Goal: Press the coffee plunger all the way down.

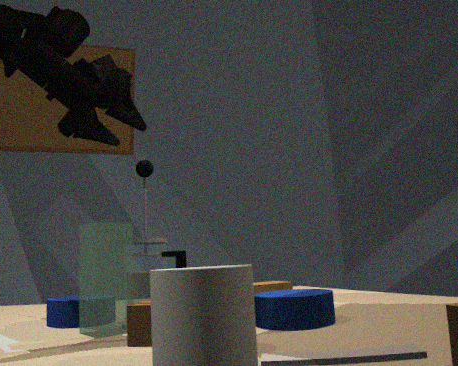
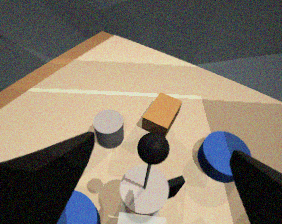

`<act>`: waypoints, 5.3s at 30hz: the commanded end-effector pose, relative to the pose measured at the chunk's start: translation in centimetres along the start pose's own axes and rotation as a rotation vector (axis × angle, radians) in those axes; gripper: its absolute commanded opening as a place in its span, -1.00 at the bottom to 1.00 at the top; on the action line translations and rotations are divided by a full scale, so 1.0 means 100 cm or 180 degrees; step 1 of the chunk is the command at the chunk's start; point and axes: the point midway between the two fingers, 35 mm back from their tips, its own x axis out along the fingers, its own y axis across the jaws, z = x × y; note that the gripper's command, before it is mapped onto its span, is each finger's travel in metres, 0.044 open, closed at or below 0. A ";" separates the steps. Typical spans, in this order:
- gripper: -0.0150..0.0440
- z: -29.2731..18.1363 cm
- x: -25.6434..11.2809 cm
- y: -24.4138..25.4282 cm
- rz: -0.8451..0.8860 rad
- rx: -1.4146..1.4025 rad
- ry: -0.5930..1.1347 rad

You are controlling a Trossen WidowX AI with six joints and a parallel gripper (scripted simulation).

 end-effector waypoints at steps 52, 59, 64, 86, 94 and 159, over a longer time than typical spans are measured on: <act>-0.06 -0.026 0.054 0.003 0.0039 -0.0032 0.0042; -0.06 -0.028 0.056 0.002 0.0039 -0.0032 0.0042; -0.06 -0.034 0.061 0.002 0.0039 -0.0032 0.0042; -0.06 -0.062 0.084 0.002 0.0039 -0.0032 0.0040; -0.06 -0.073 0.092 0.002 0.0039 -0.0032 0.0040; -0.06 -0.087 0.124 0.003 0.0046 -0.0048 -0.0027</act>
